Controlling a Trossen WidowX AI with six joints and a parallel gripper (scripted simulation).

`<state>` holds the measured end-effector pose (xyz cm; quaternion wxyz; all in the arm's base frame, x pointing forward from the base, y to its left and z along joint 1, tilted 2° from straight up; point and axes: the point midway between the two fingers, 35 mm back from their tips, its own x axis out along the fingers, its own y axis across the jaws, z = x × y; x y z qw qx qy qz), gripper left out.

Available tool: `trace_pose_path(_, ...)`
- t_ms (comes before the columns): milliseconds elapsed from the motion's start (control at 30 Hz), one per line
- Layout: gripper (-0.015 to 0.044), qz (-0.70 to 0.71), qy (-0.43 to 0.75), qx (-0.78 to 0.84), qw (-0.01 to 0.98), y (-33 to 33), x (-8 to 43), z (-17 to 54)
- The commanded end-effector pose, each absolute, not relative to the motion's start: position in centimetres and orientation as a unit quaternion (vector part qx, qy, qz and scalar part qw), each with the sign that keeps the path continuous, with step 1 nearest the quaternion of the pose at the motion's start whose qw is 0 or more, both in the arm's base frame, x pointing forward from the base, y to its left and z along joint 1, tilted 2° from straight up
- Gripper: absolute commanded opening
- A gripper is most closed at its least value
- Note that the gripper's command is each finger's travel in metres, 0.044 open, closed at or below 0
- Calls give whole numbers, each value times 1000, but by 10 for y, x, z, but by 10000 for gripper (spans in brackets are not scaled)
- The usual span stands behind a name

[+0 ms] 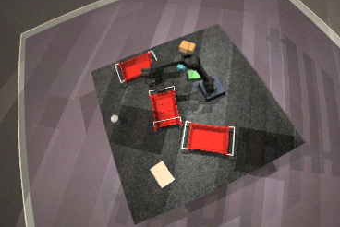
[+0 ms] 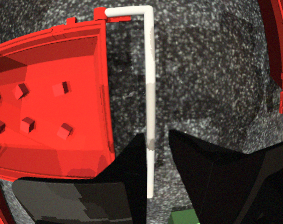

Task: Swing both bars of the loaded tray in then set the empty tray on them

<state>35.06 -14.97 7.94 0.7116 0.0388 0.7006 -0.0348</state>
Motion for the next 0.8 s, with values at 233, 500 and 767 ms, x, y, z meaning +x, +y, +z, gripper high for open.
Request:
trace_pose_path(233,81,-57,701,60,709,-151,348,61)
trace_pose_path(500,81,-57,701,60,709,-150,348,23)
trace_pose_path(767,81,-57,701,60,709,-148,348,21)
